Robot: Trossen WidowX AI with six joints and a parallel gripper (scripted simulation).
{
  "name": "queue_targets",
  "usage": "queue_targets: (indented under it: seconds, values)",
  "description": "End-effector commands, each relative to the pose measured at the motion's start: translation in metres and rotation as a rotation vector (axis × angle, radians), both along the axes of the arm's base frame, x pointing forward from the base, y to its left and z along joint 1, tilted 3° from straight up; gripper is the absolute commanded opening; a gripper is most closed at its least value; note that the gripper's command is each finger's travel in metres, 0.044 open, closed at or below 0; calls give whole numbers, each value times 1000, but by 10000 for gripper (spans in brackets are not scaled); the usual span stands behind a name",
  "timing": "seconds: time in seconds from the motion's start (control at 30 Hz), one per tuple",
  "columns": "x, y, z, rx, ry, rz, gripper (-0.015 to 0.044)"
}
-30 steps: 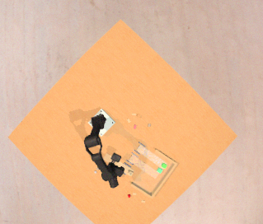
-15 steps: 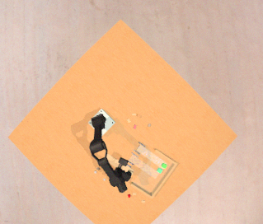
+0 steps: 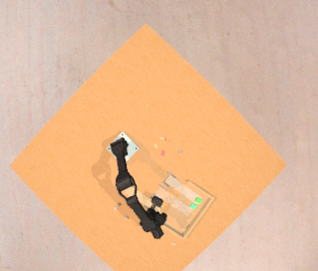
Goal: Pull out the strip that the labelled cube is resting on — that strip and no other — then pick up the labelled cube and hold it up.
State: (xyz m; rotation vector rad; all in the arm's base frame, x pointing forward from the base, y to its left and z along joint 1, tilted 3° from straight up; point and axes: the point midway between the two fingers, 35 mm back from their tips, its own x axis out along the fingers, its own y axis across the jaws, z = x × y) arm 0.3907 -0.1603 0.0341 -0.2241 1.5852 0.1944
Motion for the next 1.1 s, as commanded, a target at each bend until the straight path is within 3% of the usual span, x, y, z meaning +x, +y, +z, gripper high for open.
queue_targets:
  seconds: [0.0,0.3,0.57,1.07]
  values:
    - [15,3,2,6,-5,-3,440]
    - [45,9,6,7,-7,-3,440]
    - [45,9,-5,7,-7,-3,250]
    - [45,8,-29,7,-7,-3,250]
